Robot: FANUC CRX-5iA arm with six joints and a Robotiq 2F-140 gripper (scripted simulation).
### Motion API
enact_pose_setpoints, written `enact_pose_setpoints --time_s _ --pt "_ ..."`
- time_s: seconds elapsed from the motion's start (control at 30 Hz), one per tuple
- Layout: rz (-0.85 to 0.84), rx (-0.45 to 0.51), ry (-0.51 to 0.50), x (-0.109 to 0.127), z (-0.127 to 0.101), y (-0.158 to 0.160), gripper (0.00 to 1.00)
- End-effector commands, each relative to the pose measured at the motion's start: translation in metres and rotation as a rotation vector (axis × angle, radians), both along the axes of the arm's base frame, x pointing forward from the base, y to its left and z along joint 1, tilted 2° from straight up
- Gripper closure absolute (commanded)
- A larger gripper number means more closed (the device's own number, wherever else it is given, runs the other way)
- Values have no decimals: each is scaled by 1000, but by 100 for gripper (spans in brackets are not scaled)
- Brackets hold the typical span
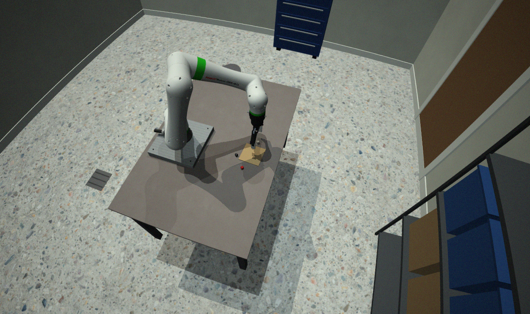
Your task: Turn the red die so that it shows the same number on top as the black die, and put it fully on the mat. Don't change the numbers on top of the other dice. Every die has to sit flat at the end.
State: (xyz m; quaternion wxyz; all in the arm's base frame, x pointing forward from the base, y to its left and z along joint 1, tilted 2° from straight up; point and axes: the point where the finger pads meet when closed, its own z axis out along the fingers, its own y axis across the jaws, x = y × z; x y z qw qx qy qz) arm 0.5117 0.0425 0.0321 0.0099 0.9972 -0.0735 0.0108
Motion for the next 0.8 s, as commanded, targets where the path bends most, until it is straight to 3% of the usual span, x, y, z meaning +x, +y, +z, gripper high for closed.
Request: enact_pose_setpoints --time_s 0.0,0.77 --pt "-1 -1 3 12 0 10 0" --pt "-1 -1 3 16 0 14 0"
